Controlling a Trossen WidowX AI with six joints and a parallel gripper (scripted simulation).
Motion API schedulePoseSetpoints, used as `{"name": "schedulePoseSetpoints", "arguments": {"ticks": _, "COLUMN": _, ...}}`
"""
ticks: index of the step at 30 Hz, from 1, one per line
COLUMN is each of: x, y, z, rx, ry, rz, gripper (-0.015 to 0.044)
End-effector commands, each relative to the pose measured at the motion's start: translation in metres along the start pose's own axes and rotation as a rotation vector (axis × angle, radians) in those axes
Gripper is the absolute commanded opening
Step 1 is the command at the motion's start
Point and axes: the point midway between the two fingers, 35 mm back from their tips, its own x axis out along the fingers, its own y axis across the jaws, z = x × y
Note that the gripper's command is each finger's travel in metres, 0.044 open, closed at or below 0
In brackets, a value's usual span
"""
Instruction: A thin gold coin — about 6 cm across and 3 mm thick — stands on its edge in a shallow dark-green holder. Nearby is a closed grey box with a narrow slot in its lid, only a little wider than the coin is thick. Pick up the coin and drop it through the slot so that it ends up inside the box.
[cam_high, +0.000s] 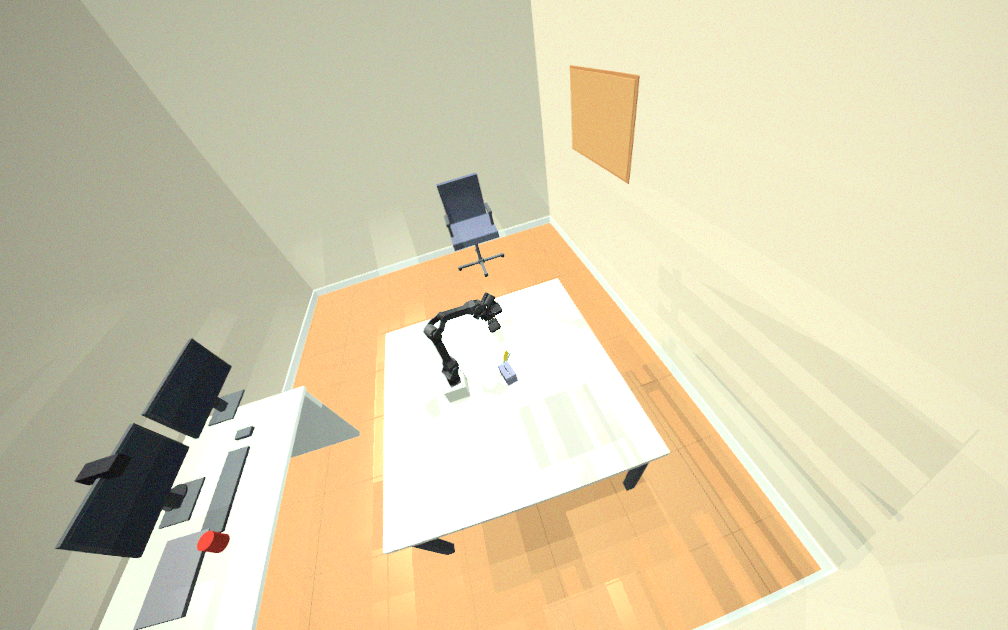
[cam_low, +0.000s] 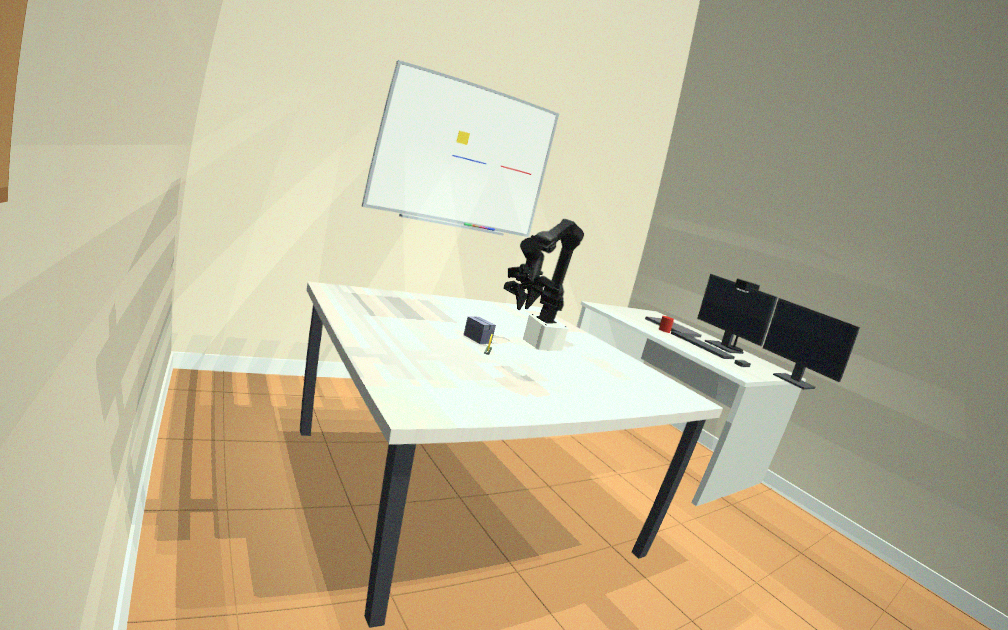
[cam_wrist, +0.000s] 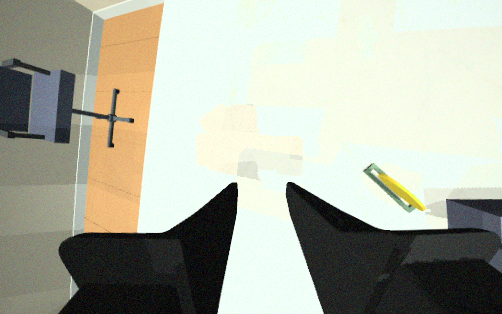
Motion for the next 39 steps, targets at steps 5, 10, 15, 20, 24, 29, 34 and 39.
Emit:
{"name": "schedulePoseSetpoints", "arguments": {"ticks": 5, "x": 0.013, "y": -0.107, "z": -0.005, "rx": -0.594, "ry": 0.3, "rz": -0.236, "gripper": 0.0161}}
{"name": "schedulePoseSetpoints", "arguments": {"ticks": 10, "x": 0.009, "y": -0.143, "z": -0.016, "rx": -0.801, "ry": 0.46, "rz": -0.237, "gripper": 0.0161}}
{"name": "schedulePoseSetpoints", "arguments": {"ticks": 15, "x": 0.008, "y": -0.148, "z": -0.018, "rx": -0.83, "ry": 0.484, "rz": -0.233, "gripper": 0.0161}}
{"name": "schedulePoseSetpoints", "arguments": {"ticks": 20, "x": 0.008, "y": -0.148, "z": -0.018, "rx": -0.83, "ry": 0.484, "rz": -0.233, "gripper": 0.0161}}
{"name": "schedulePoseSetpoints", "arguments": {"ticks": 24, "x": 0.008, "y": -0.148, "z": -0.018, "rx": -0.83, "ry": 0.484, "rz": -0.233, "gripper": 0.0161}}
{"name": "schedulePoseSetpoints", "arguments": {"ticks": 29, "x": 0.039, "y": -0.161, "z": -0.029, "rx": -0.83, "ry": 0.484, "rz": -0.233, "gripper": 0.0161}}
{"name": "schedulePoseSetpoints", "arguments": {"ticks": 34, "x": 0.045, "y": -0.164, "z": -0.032, "rx": -0.83, "ry": 0.484, "rz": -0.233, "gripper": 0.0161}}
{"name": "schedulePoseSetpoints", "arguments": {"ticks": 39, "x": 0.053, "y": -0.168, "z": -0.034, "rx": -0.83, "ry": 0.484, "rz": -0.233, "gripper": 0.0161}}
